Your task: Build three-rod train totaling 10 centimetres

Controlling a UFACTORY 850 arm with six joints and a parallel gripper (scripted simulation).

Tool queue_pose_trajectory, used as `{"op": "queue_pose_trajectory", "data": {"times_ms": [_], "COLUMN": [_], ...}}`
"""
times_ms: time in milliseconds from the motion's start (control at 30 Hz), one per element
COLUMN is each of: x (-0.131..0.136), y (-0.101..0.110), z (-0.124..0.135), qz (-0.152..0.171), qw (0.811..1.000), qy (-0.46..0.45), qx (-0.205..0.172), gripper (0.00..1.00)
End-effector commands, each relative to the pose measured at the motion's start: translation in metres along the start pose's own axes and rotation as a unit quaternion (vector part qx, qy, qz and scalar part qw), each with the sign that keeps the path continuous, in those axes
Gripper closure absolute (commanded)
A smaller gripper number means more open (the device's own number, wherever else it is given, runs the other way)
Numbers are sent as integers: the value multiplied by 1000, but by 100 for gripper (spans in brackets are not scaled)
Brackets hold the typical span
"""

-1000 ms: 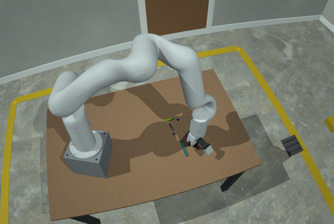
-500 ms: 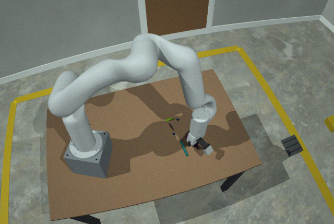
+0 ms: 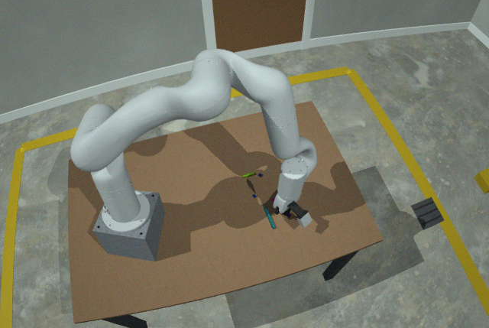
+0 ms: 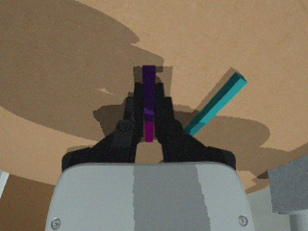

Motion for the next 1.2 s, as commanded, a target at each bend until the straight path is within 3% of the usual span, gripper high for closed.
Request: {"op": "queue_pose_trajectory", "data": {"times_ms": [0,100,533,967,1167], "x": [-1,-1,-1,-1,-1], "y": [1,1,1,2,11], "z": [-1,-1,-1,-1,-1], "qz": [-1,-1,-1,-1,-1], "qw": [1000,1000,1000,1000,1000], "qy": [0,0,0,0,0], "qx": [1,1,1,1,1], "gripper": [96,96,76,76,76]}}
Point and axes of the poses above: the point where the finger pads meet when closed, its own y axis back along the fingers, its own x axis across the jaws, z = x × y, the point moved 6 cm from there along y, back along the fingers, and after that the axes turned 11 degrees about y, right-handed, at the moved point
